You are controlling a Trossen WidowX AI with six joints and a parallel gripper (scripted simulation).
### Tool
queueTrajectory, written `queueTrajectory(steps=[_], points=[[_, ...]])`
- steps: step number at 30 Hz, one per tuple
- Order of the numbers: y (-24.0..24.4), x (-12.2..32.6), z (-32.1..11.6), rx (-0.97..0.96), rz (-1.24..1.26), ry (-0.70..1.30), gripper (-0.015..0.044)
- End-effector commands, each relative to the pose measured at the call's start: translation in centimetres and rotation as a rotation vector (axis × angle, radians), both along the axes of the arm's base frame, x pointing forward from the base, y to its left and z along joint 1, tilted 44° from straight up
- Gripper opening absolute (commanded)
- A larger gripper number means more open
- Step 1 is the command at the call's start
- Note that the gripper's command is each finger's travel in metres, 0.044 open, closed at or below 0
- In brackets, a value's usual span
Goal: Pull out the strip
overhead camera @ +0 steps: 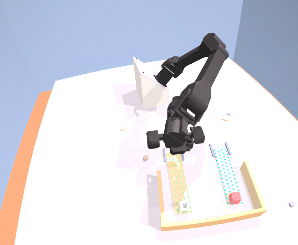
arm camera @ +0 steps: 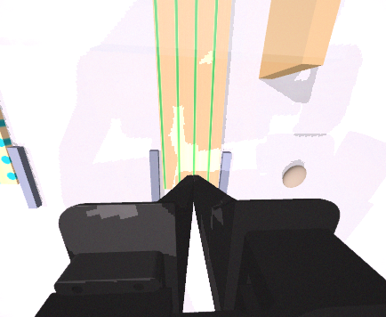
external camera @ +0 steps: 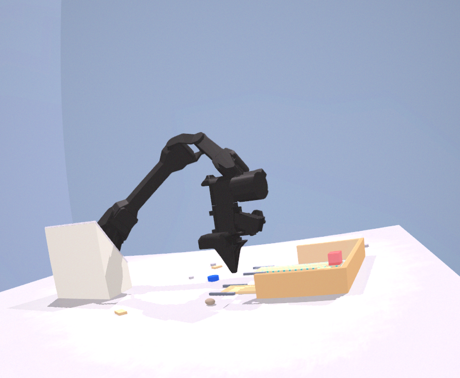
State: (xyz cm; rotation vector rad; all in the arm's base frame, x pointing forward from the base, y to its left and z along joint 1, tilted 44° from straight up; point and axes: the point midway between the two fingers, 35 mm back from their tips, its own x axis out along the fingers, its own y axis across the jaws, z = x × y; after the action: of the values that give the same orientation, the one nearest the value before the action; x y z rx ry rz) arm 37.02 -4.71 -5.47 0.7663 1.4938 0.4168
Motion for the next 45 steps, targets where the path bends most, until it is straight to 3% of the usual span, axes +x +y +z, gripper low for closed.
queueTrajectory(steps=[1,45], points=[[0.4,0.1,-0.4,0.006,-0.007,0.002,0.0000],[2.7,0.2,-2.8,0.010,-0.006,0.002,0.0000]])
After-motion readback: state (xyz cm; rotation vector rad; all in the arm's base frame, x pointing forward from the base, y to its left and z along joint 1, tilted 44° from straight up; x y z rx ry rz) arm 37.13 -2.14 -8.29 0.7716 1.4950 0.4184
